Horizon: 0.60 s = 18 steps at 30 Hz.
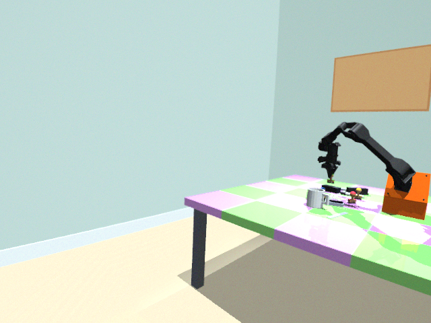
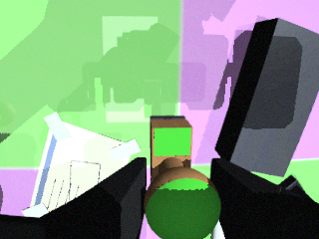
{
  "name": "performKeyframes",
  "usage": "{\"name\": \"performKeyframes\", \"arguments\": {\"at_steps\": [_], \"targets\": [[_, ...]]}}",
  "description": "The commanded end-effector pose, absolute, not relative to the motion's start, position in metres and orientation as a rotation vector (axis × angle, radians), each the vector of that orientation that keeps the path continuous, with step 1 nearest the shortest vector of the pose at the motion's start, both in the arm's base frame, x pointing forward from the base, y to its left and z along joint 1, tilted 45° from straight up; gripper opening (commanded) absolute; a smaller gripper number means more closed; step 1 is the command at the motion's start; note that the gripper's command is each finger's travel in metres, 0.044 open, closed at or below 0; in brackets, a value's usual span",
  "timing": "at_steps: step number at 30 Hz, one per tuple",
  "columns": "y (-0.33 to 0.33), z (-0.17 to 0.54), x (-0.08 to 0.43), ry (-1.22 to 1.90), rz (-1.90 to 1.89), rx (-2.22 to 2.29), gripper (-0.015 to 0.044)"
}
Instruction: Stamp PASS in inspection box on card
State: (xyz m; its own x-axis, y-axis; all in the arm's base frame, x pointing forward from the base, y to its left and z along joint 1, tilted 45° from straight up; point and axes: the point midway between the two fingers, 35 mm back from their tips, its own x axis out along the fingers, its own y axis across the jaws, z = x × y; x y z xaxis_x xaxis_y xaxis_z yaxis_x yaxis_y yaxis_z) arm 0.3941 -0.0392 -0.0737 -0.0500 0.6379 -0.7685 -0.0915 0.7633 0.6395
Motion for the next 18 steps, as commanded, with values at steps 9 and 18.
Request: {"name": "performKeyframes", "arguments": {"at_steps": [9, 18], "targets": [[0.002, -0.021, 0.385, 1.505, 0.617, 0.458, 0.0], [0.033, 0.012, 0.367, 1.505, 0.616, 0.458, 0.0]]}}
